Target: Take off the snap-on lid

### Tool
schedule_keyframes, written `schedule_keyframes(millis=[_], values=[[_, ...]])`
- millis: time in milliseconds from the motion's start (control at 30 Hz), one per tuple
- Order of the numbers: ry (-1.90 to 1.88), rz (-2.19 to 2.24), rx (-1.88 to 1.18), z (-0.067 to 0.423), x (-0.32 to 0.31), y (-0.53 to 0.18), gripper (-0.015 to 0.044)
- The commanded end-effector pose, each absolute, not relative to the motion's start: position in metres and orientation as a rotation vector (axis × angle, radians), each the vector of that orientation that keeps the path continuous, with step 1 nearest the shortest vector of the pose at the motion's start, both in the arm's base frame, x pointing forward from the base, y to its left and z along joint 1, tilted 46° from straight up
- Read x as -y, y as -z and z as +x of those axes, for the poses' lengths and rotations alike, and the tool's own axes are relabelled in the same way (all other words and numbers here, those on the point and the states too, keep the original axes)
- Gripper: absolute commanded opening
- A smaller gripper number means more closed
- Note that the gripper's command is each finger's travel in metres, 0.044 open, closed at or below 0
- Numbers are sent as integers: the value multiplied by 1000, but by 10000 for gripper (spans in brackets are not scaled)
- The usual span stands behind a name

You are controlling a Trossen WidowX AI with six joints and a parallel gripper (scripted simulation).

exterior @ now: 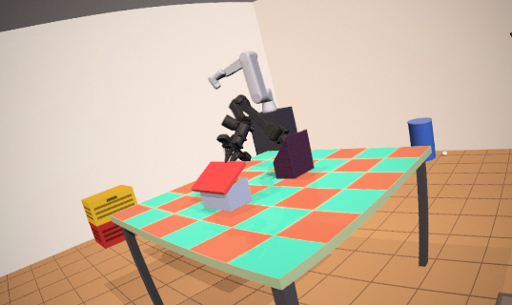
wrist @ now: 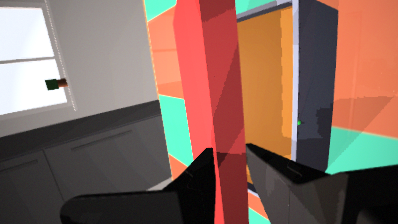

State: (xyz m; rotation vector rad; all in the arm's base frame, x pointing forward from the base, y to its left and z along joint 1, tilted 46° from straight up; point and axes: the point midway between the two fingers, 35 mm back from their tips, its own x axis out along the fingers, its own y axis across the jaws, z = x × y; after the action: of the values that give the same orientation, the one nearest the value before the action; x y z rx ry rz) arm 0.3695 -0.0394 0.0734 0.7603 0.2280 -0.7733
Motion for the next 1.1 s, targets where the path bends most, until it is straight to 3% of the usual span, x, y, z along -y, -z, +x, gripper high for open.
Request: schedule_keyframes(millis=[0, 1067], values=[[761, 770, -219, 374, 32, -81, 0], [761, 771, -220, 377, 2, -111, 0]])
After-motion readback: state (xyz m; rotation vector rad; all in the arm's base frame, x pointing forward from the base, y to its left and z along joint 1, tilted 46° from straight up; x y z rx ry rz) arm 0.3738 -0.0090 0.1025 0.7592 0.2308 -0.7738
